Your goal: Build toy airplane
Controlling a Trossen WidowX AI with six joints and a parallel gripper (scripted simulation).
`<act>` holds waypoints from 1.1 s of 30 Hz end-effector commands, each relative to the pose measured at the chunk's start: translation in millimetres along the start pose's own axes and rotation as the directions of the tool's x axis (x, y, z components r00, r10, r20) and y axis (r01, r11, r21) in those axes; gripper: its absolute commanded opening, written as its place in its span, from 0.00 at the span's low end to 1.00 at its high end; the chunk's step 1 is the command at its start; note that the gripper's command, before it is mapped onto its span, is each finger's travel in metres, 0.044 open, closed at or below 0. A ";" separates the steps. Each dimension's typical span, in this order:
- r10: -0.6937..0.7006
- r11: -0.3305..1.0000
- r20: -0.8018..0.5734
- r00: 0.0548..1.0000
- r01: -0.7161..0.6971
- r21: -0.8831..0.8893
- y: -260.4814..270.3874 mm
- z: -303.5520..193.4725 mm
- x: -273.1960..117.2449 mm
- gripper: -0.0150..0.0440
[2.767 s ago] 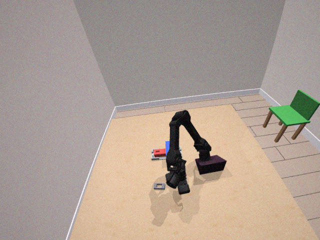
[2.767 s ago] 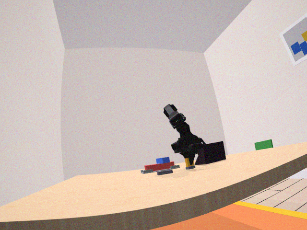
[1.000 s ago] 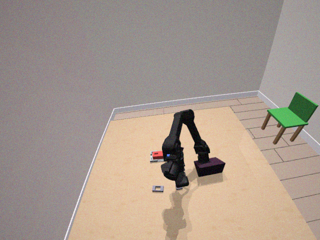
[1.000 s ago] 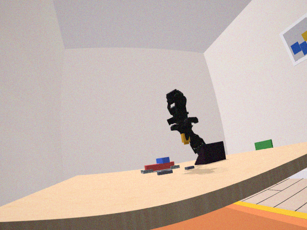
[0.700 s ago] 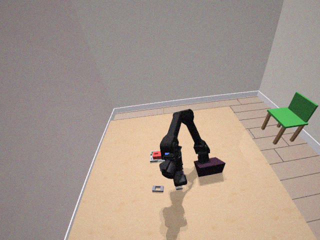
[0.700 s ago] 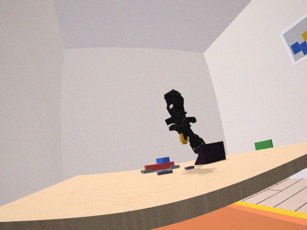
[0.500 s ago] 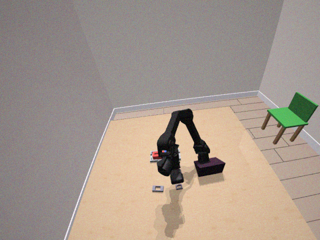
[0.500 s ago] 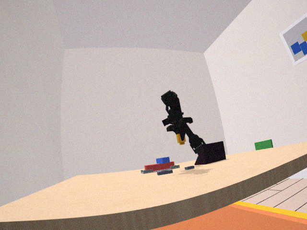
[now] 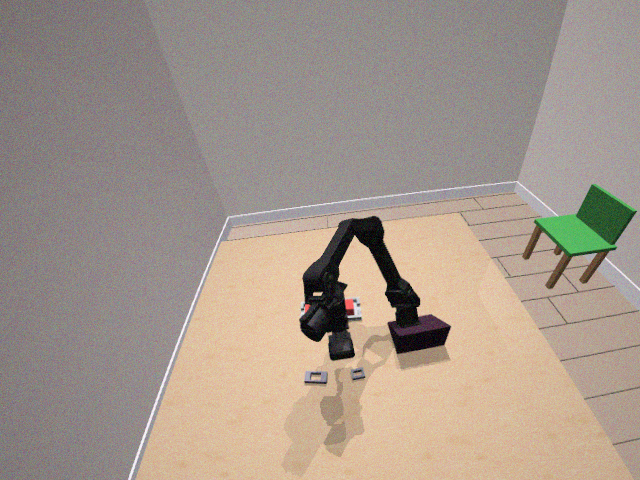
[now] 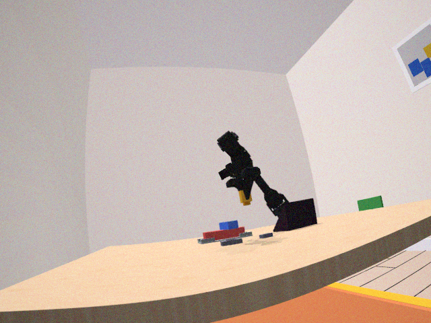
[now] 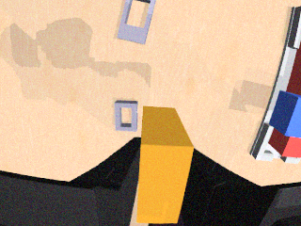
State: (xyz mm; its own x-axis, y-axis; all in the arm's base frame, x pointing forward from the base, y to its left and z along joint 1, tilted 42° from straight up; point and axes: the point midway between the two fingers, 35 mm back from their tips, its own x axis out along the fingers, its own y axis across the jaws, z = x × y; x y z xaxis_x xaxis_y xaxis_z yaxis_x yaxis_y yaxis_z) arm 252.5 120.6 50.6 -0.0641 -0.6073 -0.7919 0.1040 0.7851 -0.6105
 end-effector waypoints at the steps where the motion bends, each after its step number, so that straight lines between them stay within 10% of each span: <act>1: 0.007 1.000 0.009 1.000 -0.007 0.003 -9.4 9.8 -0.4 0.25; 33: 0.009 0.999 0.021 1.000 -0.010 0.034 -88.3 59.5 11.3 0.25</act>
State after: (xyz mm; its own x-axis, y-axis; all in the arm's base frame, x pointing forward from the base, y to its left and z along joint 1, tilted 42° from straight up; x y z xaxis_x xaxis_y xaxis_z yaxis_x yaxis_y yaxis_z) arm 297.7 45.7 90.7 -0.0504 -0.6009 -0.7977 0.1306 0.7879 -0.6018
